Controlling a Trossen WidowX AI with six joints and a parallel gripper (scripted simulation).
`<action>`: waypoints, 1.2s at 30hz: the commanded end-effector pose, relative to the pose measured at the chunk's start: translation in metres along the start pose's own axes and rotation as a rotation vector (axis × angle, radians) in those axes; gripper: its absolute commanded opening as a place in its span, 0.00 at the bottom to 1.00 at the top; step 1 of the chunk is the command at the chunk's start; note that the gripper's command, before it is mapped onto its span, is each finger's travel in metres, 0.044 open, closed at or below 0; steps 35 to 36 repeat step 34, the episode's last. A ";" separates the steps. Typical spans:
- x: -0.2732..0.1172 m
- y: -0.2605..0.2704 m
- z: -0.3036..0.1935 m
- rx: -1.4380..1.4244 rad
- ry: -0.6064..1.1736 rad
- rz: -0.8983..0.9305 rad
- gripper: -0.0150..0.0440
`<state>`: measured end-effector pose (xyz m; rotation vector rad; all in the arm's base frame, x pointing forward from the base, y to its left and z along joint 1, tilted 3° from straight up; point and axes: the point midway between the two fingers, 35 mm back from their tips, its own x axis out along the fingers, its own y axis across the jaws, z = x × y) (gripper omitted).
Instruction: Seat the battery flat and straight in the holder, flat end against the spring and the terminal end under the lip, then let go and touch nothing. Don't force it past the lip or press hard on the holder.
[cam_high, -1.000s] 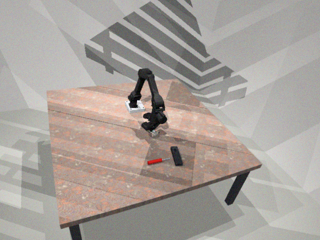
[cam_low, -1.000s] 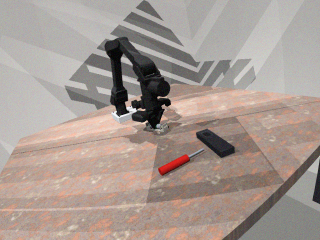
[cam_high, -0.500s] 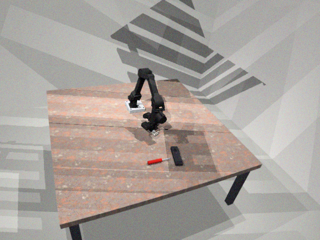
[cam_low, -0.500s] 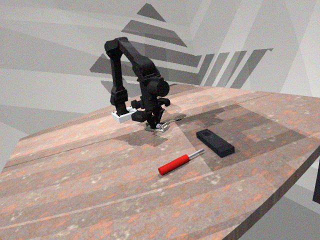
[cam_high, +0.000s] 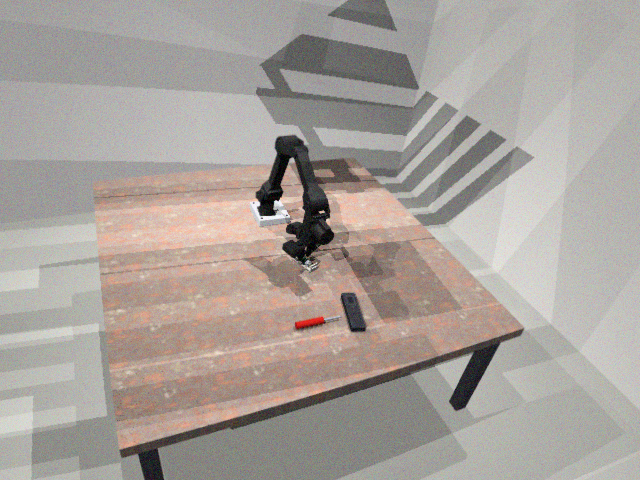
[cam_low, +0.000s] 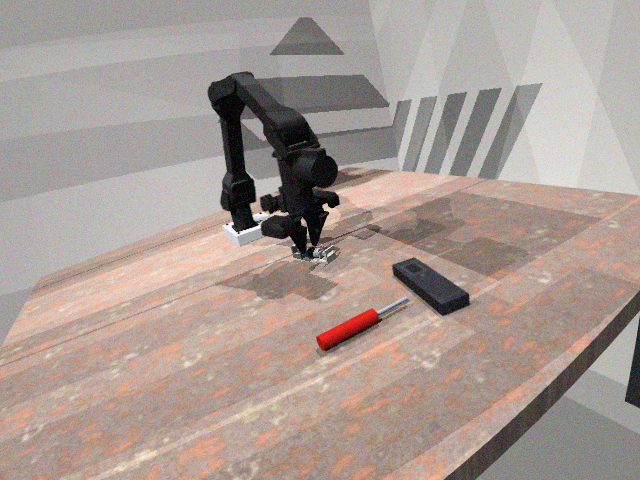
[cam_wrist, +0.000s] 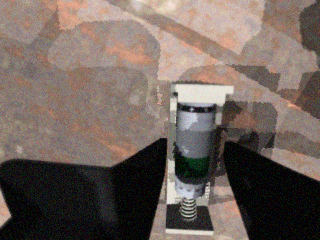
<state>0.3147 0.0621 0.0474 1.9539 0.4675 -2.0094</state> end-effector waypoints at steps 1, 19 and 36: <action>-0.003 0.000 -0.001 -0.001 0.006 0.002 0.54; -0.075 -0.002 0.008 -0.001 0.007 0.003 1.00; -0.075 -0.002 0.008 -0.001 0.007 0.003 1.00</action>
